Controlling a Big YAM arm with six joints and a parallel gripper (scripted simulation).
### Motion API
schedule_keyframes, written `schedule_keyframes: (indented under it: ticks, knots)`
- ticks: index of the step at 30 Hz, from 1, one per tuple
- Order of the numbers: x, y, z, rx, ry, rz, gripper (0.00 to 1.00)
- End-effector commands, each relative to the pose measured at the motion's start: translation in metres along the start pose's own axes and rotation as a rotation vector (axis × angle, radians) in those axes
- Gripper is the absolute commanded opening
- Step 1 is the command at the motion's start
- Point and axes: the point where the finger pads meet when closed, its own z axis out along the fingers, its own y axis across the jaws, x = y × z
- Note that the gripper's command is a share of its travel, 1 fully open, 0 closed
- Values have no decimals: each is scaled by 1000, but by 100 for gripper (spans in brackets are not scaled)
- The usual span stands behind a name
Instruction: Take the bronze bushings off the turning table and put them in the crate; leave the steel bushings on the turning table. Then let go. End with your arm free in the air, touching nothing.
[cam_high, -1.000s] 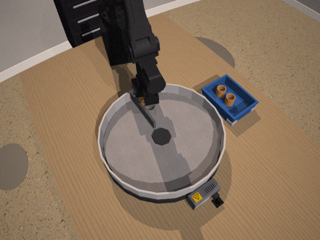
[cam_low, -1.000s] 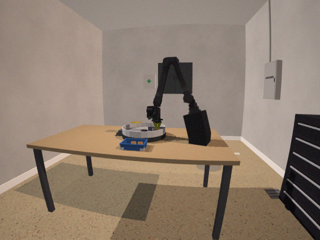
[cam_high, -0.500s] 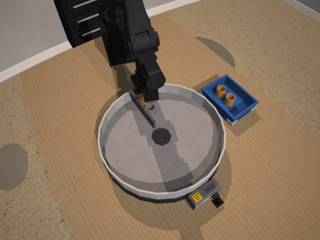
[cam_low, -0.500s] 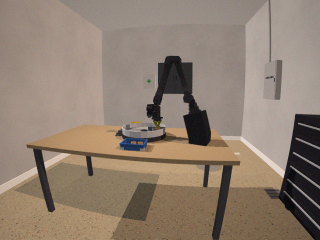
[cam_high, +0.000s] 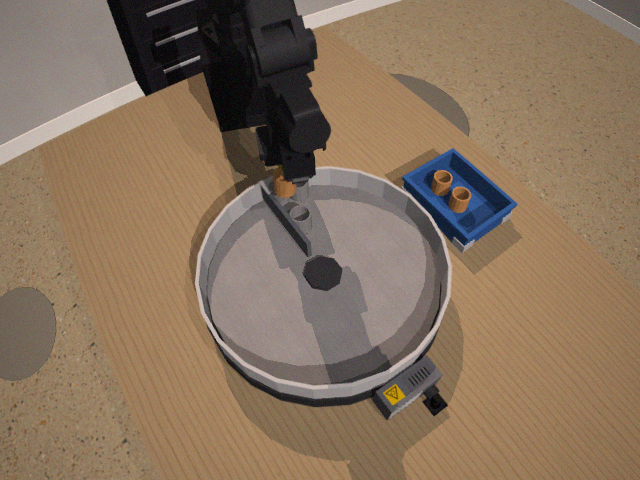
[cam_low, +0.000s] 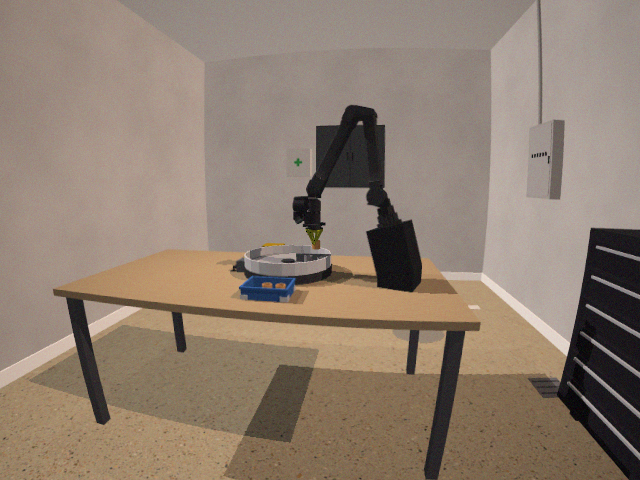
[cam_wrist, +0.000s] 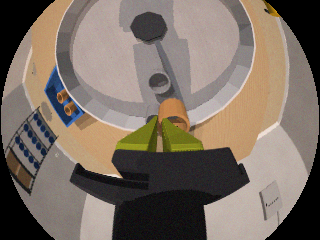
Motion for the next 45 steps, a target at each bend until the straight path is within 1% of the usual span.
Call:
schedule_keyframes:
  ticks: [1, 5, 40, 45]
  knots:
    - [-21, 8, -17, -10, -44, 3, 0]
    - [-17, 8, -11, -6, -26, 3, 0]
    - [-18, 8, -11, -6, -26, 2, 0]
    - [-16, 12, -8, -3, -15, 2, 0]
